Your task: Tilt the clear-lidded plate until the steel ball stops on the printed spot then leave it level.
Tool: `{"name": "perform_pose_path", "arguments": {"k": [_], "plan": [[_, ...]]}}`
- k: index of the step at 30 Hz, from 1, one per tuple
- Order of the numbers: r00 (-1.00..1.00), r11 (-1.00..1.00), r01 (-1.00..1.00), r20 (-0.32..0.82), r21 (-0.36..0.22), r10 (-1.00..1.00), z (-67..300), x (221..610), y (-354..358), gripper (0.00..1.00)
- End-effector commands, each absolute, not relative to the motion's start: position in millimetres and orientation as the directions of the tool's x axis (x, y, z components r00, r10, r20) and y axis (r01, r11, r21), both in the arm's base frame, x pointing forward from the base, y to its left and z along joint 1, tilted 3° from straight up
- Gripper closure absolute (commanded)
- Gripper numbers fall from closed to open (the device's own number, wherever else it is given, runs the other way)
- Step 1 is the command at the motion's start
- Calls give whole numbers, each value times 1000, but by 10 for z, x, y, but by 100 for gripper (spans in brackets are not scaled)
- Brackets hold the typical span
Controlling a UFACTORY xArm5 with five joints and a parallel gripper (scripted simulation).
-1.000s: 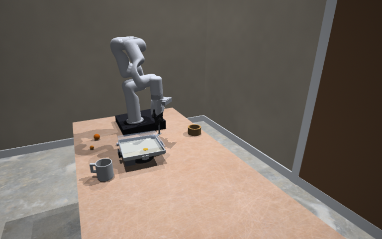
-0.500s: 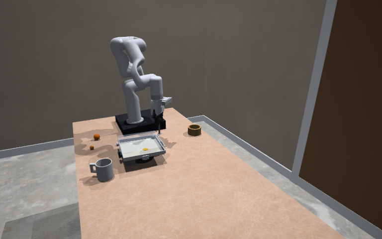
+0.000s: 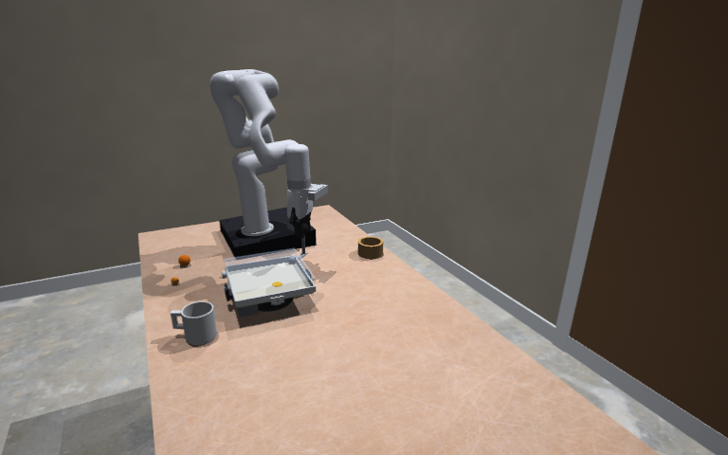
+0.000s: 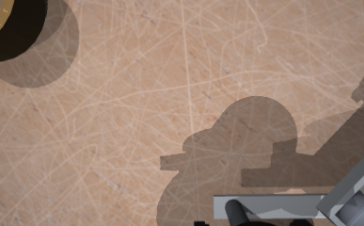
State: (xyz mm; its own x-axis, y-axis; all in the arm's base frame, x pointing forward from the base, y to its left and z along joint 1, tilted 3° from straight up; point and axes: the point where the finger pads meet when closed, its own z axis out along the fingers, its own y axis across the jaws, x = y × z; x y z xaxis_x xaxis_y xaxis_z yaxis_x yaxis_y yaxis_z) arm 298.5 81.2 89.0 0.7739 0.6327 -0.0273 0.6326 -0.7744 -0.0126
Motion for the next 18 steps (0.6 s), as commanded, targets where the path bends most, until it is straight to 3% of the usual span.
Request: {"name": "perform_pose_path", "arguments": {"k": [1,18], "plan": [[775,-776,631,-22,-10,631,910,3009,812,100],[777,-777,629,-22,-10,629,924,3010,806,100]]}}
